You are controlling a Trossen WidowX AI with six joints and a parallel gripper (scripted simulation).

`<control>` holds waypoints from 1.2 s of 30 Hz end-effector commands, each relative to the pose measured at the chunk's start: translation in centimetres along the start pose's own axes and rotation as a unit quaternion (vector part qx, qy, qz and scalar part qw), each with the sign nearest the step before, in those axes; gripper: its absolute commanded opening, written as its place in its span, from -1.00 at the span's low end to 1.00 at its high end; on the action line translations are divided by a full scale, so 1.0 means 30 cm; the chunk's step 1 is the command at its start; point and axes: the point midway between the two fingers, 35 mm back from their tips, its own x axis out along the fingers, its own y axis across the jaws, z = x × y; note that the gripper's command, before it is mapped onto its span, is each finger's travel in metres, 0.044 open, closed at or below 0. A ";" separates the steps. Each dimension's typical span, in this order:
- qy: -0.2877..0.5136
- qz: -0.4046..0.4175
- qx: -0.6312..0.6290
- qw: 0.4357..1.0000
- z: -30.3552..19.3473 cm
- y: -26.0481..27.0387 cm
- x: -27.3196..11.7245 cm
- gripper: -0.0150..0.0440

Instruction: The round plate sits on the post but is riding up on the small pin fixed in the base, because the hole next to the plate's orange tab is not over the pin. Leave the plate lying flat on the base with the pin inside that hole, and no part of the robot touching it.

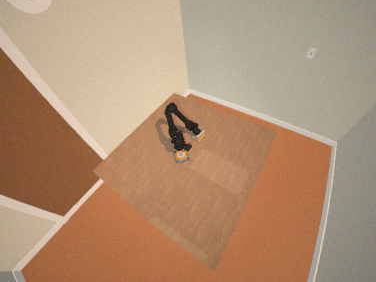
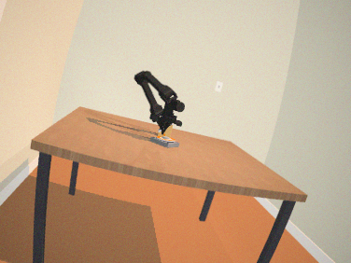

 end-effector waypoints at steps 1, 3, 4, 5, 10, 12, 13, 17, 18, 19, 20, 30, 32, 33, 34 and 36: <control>0.004 0.001 -0.002 1.000 -0.013 0.019 0.005 -0.49; 0.004 0.001 -0.002 1.000 -0.014 0.027 0.004 -0.49; 0.004 0.001 -0.002 1.000 -0.014 0.031 0.004 -0.49; 0.004 0.001 -0.002 1.000 -0.014 0.035 0.003 -0.49; 0.004 0.001 -0.002 1.000 -0.014 0.056 0.001 -0.49; 0.004 0.001 -0.002 1.000 -0.012 0.065 0.000 -0.49; 0.004 0.001 -0.002 1.000 -0.011 0.070 0.000 -0.49; 0.004 0.001 -0.002 1.000 -0.009 0.088 0.001 -0.49; 0.004 0.001 -0.002 1.000 -0.008 0.092 0.001 -0.49; 0.004 0.001 -0.002 1.000 -0.007 0.096 0.001 -0.49; 0.004 0.001 -0.002 1.000 -0.006 0.098 0.001 -0.49; 0.004 0.002 -0.002 1.000 -0.001 0.118 0.000 -0.49; 0.004 0.002 -0.002 1.000 0.000 0.122 0.000 -0.49; 0.004 0.002 -0.002 1.000 0.001 0.123 0.000 -0.49; 0.004 0.002 -0.002 1.000 0.002 0.125 0.000 -0.49; 0.004 0.002 -0.002 1.000 0.003 0.129 0.001 -0.49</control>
